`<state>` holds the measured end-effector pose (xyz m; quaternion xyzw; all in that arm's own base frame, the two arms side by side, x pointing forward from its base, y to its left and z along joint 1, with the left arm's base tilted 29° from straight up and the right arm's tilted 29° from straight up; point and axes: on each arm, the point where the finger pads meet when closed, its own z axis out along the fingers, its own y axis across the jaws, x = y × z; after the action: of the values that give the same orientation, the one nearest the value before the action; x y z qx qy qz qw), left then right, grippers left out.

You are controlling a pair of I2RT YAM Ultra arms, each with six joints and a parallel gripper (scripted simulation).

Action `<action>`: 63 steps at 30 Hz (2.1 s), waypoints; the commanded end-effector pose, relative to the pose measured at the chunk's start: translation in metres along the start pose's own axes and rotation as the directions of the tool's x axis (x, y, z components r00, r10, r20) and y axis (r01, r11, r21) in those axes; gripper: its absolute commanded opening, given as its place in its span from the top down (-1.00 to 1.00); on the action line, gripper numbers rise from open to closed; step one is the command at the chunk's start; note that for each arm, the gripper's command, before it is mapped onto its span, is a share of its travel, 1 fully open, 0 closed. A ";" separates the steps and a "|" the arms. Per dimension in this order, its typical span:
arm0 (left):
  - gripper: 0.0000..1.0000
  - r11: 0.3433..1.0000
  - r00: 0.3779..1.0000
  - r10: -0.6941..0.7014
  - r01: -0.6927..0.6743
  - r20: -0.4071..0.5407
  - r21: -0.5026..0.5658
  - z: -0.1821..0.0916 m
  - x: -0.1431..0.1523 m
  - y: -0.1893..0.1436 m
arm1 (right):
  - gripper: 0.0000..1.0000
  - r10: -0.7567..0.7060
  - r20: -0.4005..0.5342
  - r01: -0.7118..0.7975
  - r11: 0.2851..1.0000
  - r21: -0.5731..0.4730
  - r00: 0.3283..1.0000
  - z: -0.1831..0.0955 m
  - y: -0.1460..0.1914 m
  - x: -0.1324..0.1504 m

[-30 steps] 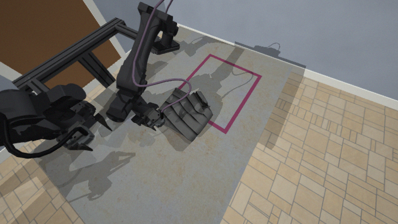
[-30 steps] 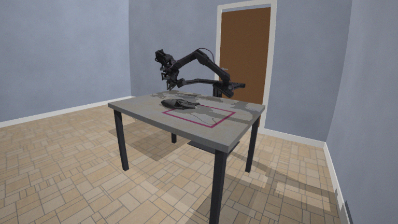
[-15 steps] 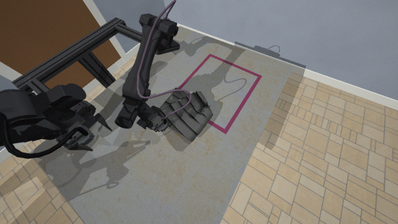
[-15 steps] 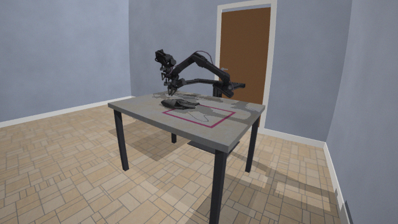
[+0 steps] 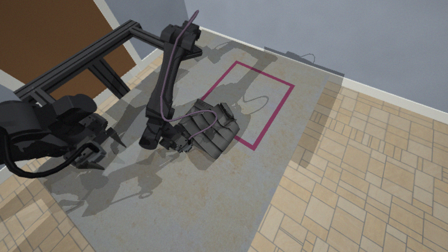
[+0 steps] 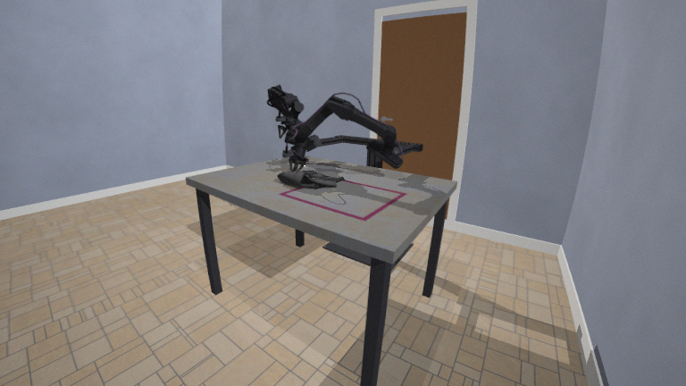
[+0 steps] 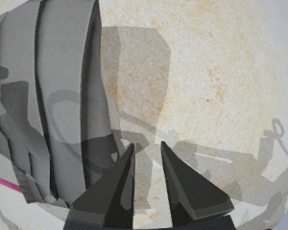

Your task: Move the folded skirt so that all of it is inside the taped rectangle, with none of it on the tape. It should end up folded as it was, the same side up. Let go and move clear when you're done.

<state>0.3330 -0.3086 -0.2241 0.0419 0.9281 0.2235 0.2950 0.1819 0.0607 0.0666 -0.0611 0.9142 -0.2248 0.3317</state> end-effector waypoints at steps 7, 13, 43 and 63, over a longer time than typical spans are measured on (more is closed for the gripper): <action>0.40 0.999 0.999 -0.015 0.014 0.037 0.035 0.004 -0.008 -0.010 | -0.80 0.006 0.033 -0.006 1.000 -0.002 0.999 -0.008 0.003 -0.013; 0.40 0.999 0.999 -0.017 0.016 0.046 0.033 0.003 -0.013 -0.003 | -0.80 0.006 0.033 -0.006 1.000 -0.002 0.999 -0.008 0.003 -0.013; 0.40 0.999 0.999 -0.021 0.020 0.043 0.029 0.010 -0.024 0.045 | -0.80 0.006 0.033 -0.006 1.000 -0.002 0.999 -0.008 0.003 -0.013; 0.40 0.999 0.999 -0.021 0.020 0.043 0.027 0.013 -0.030 0.071 | -0.80 0.006 0.033 -0.006 1.000 -0.002 0.999 -0.008 0.003 -0.013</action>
<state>0.3584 -0.2449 -0.1963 0.0360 0.9276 0.2090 0.3075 0.1818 0.0607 0.0666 -0.0609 0.9142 -0.2248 0.3318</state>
